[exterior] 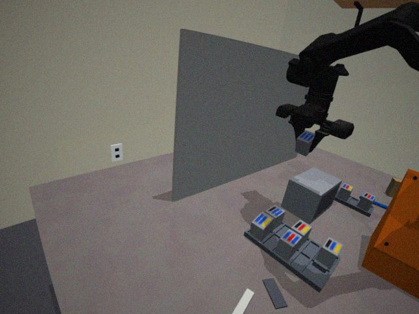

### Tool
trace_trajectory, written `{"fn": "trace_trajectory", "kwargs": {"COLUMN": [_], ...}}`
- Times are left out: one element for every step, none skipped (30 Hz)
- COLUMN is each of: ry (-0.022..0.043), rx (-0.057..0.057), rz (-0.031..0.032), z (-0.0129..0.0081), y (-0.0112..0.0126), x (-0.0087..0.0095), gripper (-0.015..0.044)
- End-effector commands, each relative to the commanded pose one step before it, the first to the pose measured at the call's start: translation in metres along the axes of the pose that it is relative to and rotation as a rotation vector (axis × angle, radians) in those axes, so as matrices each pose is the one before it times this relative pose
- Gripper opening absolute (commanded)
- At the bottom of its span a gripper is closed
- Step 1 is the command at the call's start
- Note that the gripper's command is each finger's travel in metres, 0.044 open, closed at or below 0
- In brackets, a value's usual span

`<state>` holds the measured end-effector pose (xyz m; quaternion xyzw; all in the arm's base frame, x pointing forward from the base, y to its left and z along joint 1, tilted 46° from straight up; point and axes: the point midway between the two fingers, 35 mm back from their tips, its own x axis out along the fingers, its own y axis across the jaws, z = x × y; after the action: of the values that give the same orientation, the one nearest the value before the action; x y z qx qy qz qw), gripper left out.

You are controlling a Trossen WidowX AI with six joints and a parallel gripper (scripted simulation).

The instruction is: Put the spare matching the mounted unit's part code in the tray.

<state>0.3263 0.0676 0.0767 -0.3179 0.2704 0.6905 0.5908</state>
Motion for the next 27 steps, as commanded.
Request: {"fn": "trace_trajectory", "kwargs": {"ry": [0.00357, -0.00032, -0.00041, -0.00049, 0.00631, 0.0056, 0.00408, 0.00424, 0.00416, 0.00398, 0.00335, 0.00265, 0.00084, 0.00037, -0.00236, -0.00296, -0.00305, -0.00314, -0.00323, -0.00331, -0.0034, -0.00348, -0.00356, -0.00364, -0.00333, -0.00341, -0.00349], "rx": [-0.0049, -0.0003, -0.0003, -0.0003, 0.0037, 0.0032, 0.0022, 0.0023, 0.0023, 0.0022, 0.0019, 0.0015, 0.0003, -0.0001, -0.0022, -0.0027, -0.0027, -0.0027, -0.0027, -0.0028, -0.0028, -0.0028, -0.0028, -0.0029, -0.002, -0.002, -0.002], "rz": [0.00698, 0.00085, 0.00085, 0.00085, 0.00046, 0.00054, 0.00076, 0.00088, 0.00097, 0.00102, 0.00094, 0.00079, 0.00076, 0.00096, 0.00112, 0.00132, 0.00126, 0.0012, 0.00114, 0.00107, 0.00101, 0.00094, 0.00087, 0.0008, 0.00109, 0.00103, 0.00097], "z": [-0.02667, -0.00532, -0.00536, -0.0054, -0.00679, -0.00632, -0.00625, -0.00664, -0.00666, -0.00651, -0.0056, -0.00451, -0.0036, -0.00429, -0.00424, -0.0052, -0.00522, -0.00524, -0.00525, -0.00526, -0.00527, -0.00528, -0.00528, -0.00528, -0.00525, -0.00524, -0.00523], "y": [-0.0099, -0.00151, -0.00142, -0.00133, -0.00115, -0.001, -0.00098, -0.00094, -0.00084, -0.00072, -0.00055, -0.00039, -0.00033, -0.00038, -0.00043, -0.00044, -0.00035, -0.00025, -0.00015, -0.00005, 0.00005, 0.00015, 0.00025, 0.00035, 0.00054, 0.00063, 0.00072], "x": [0.00194, 0.00039, 0.00042, 0.00044, 0.0008, 0.0008, 0.00083, 0.00093, 0.00099, 0.00103, 0.00093, 0.00078, 0.00064, 0.00078, 0.00078, 0.00097, 0.001, 0.00102, 0.00104, 0.00107, 0.00109, 0.00112, 0.00114, 0.00117, 0.00135, 0.00137, 0.0014], "gripper": [0.0, 0.0, 0.0, 0.0, 0.0, 0.0, 0.0, 0.0, 0.0, 0.0, 0.0, 0.0, 0.0, 0.0, 0.0, 0.0, 0.0, 0.0, 0.0, 0.0, 0.0, 0.0, 0.0, 0.0, 0.0, 0.0, 0.0]}}
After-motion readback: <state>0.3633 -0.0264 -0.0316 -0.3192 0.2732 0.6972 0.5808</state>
